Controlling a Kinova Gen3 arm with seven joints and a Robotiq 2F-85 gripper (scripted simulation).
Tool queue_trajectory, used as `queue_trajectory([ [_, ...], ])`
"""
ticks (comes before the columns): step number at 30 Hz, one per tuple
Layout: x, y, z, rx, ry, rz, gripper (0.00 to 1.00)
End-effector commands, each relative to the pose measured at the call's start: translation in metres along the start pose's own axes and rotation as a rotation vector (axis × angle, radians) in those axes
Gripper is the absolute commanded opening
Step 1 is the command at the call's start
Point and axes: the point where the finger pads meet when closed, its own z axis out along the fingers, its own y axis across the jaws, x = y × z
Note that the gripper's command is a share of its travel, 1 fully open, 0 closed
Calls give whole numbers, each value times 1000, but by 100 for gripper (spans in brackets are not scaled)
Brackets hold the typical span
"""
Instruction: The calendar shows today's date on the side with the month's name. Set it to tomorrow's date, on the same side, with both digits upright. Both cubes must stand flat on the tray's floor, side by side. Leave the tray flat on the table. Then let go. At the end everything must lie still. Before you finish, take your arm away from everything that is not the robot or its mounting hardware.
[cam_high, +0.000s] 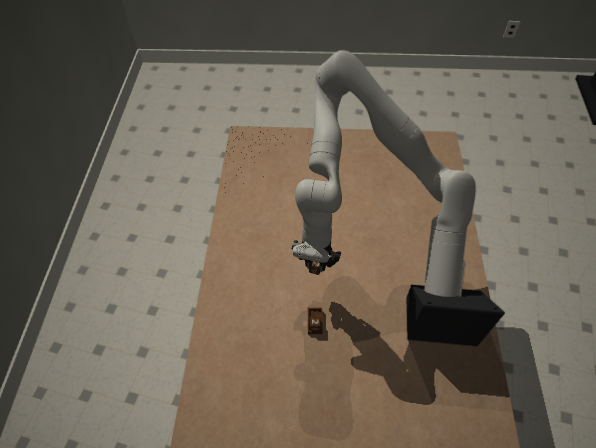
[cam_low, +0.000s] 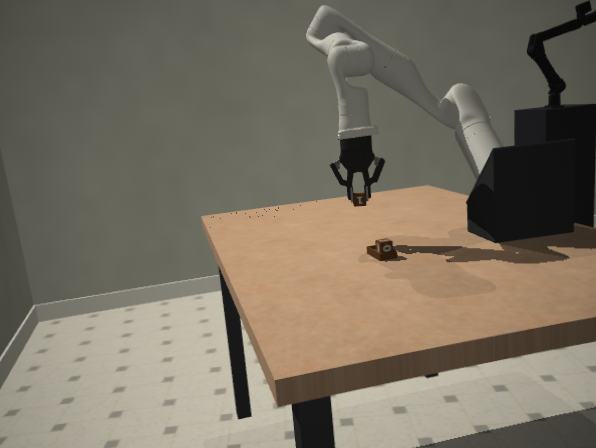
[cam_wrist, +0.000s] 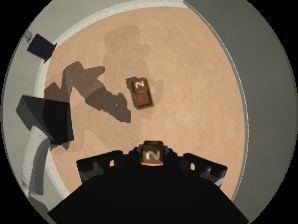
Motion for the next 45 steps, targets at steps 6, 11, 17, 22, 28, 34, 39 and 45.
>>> queue_trajectory([
  [6, 4, -1, 1, 4, 2, -122, 26],
  [11, 7, -1, 1, 4, 4, -210, 26],
  [17, 8, -1, 1, 4, 6, -271, 26],
  [22, 9, -1, 0, 4, 6, -286, 26],
  [28, 9, -2, 0, 4, 7, -294, 26],
  [34, 9, -2, 0, 4, 7, -294, 26],
  [39, 9, -2, 0, 4, 7, -294, 26],
  [45, 9, -1, 3, 4, 6, -295, 26],
])
